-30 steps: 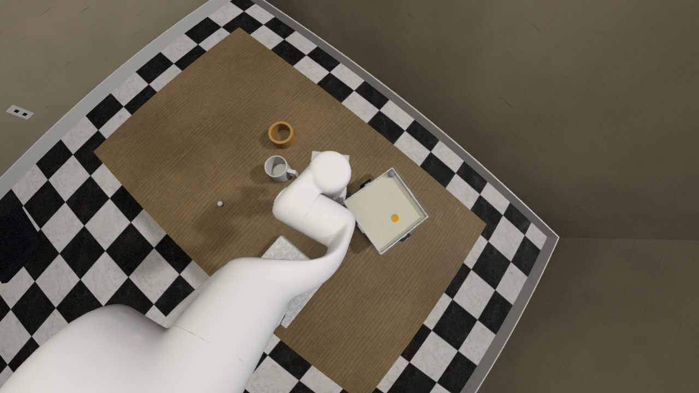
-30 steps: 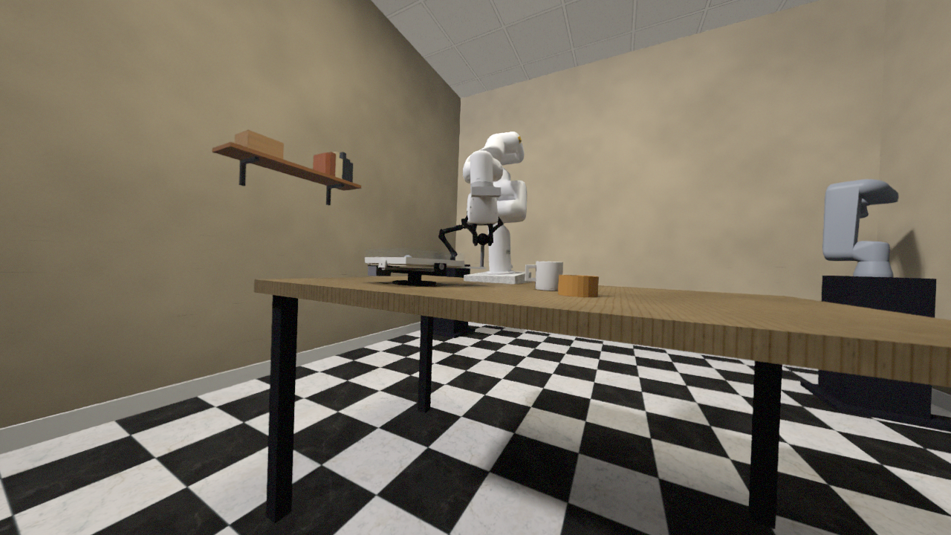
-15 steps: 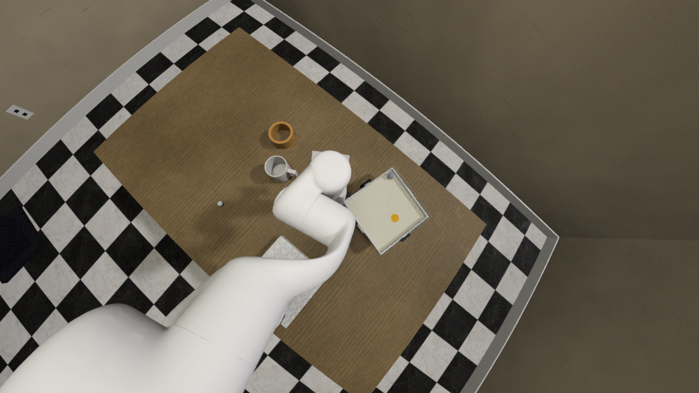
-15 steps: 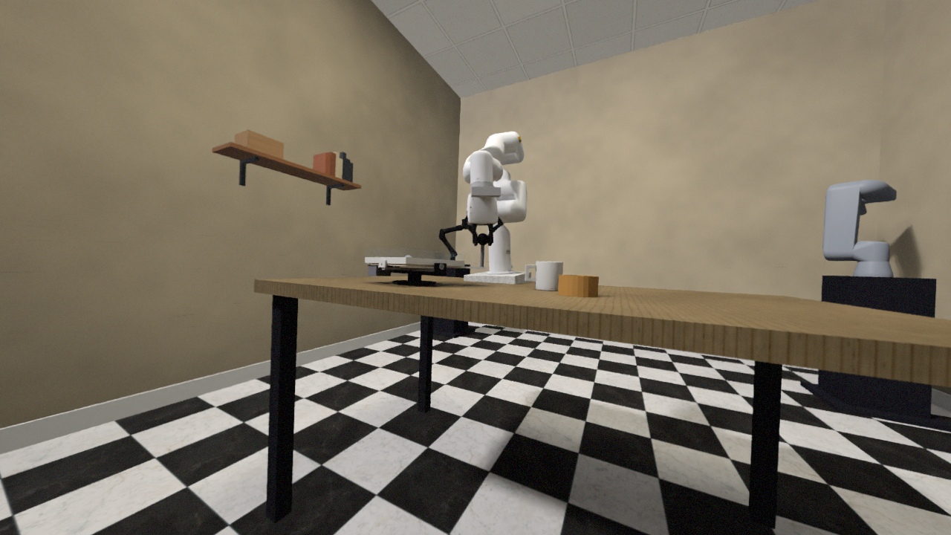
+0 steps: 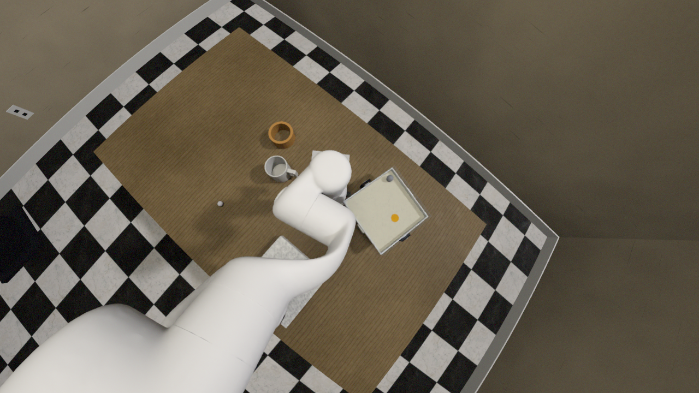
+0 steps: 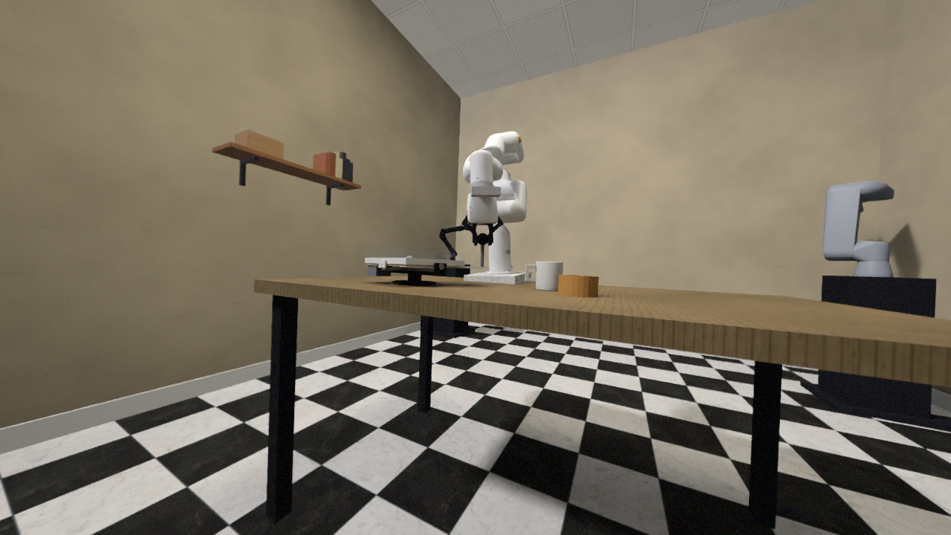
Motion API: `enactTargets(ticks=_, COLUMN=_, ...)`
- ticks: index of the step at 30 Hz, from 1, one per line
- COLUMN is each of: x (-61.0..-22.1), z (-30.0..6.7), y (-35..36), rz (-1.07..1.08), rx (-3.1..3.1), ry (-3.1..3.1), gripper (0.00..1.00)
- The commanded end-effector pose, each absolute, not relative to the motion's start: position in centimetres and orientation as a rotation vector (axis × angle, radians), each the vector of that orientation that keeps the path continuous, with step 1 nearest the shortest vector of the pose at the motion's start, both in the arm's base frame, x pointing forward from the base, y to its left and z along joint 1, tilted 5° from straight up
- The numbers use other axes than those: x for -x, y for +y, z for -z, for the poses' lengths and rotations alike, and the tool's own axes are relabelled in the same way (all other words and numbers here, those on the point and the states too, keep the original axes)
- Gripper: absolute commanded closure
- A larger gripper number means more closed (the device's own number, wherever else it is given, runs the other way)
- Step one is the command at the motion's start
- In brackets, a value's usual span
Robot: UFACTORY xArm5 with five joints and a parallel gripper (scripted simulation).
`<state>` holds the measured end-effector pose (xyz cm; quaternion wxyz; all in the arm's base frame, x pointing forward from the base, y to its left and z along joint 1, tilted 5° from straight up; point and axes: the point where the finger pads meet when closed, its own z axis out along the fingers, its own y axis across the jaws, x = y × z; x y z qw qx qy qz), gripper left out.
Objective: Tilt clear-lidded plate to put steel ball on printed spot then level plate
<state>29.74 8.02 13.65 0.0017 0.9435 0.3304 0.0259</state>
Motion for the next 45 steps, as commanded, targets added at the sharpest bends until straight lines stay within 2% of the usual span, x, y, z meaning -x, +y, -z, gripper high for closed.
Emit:
enactTargets(ticks=1, x=-29.85, z=-13.77, y=7.98, rz=-0.087, rx=-2.959, ry=1.039, gripper=1.00)
enactTargets(ticks=45, x=-29.78, z=-13.78, y=7.94, rz=-0.086, rx=-2.951, ry=1.060, gripper=1.00)
